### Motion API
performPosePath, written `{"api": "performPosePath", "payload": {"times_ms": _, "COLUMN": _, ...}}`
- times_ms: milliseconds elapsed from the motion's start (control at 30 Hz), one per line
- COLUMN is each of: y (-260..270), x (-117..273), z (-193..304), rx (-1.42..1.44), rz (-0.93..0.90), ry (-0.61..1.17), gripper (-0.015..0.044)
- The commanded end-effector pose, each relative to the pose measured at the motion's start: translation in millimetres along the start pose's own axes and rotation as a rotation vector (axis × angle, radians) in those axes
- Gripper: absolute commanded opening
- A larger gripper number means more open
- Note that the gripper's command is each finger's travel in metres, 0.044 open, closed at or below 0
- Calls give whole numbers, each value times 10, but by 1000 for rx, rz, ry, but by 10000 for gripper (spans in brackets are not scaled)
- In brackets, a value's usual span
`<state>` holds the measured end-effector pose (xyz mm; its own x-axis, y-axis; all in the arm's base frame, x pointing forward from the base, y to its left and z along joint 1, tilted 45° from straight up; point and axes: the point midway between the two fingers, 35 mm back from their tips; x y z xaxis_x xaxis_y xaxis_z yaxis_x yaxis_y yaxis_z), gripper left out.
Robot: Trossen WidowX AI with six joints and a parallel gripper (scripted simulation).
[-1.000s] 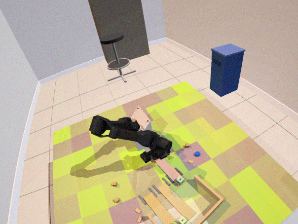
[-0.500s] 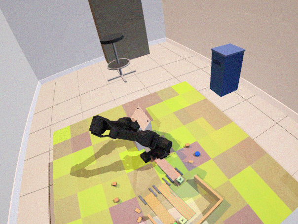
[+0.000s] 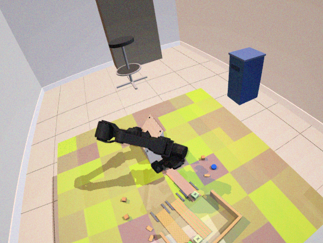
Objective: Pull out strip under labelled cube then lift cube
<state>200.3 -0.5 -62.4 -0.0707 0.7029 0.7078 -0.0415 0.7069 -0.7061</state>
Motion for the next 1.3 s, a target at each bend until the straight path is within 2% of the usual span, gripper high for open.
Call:
{"api": "performPosePath", "payload": {"times_ms": 0, "y": 7, "x": 43, "z": -53, "rx": 45, "rz": 0, "ry": 8, "gripper": 53}}
{"api": "performPosePath", "payload": {"times_ms": 133, "y": 33, "x": 42, "z": -235, "rx": 148, "rz": 0, "ry": 7, "gripper": 157}}
{"api": "performPosePath", "payload": {"times_ms": 500, "y": 94, "x": 90, "z": -602, "rx": 147, "rz": -1, "ry": 6, "gripper": 440}}
{"api": "performPosePath", "payload": {"times_ms": 1267, "y": 219, "x": 191, "z": -1377, "rx": 144, "rz": -1, "ry": 3, "gripper": 440}}
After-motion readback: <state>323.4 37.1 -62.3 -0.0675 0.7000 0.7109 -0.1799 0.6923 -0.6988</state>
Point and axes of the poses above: the point midway between the two fingers, 35 mm back from their tips, its own x axis back along the fingers, its own y axis across the jaws, z = x × y, and after that the axes turned 8 degrees about -x, right-handed
